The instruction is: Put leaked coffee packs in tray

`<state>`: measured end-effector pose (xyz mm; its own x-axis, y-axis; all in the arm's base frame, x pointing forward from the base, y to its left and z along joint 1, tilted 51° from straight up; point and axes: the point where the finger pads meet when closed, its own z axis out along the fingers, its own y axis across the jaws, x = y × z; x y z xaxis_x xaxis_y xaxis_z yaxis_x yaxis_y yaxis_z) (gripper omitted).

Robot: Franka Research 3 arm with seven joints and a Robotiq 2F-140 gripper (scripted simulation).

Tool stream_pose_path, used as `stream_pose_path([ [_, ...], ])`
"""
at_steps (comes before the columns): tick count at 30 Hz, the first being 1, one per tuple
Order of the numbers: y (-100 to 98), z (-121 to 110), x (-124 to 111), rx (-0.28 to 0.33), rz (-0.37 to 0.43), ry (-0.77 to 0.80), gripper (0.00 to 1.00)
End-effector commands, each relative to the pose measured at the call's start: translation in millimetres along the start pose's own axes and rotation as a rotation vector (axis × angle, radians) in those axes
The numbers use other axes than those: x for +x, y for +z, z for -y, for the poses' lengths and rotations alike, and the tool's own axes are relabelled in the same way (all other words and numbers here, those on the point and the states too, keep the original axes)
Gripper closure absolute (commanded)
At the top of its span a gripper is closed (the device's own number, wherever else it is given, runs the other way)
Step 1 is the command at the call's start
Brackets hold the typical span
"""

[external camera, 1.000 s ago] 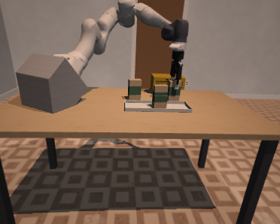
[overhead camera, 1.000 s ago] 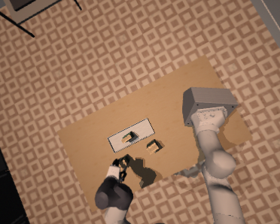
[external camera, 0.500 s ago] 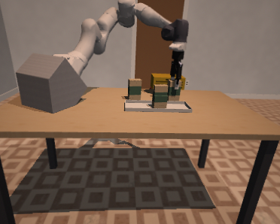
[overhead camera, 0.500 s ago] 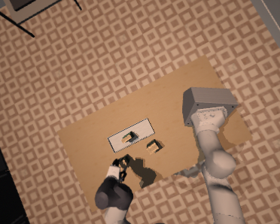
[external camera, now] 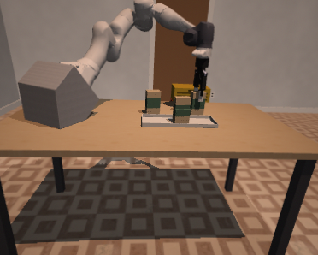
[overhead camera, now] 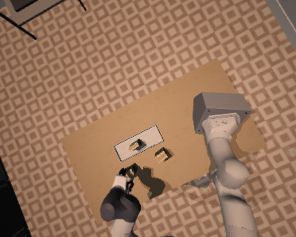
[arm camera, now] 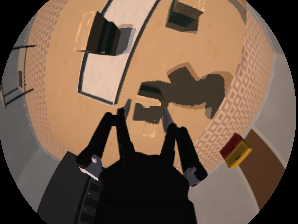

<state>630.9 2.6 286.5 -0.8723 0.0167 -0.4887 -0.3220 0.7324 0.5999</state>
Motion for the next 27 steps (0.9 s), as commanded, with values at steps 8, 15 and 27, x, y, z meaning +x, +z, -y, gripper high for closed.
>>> stream_pose_path([
  [8, -20.8, 0, 0, -0.001, 0.001, -0.002, 0.45],
  [15, -79.3, 0, 0, -0.001, 0.001, -0.002, 0.45],
  [27, -82.9, 0, 0, -0.001, 0.001, -0.002, 0.45],
])
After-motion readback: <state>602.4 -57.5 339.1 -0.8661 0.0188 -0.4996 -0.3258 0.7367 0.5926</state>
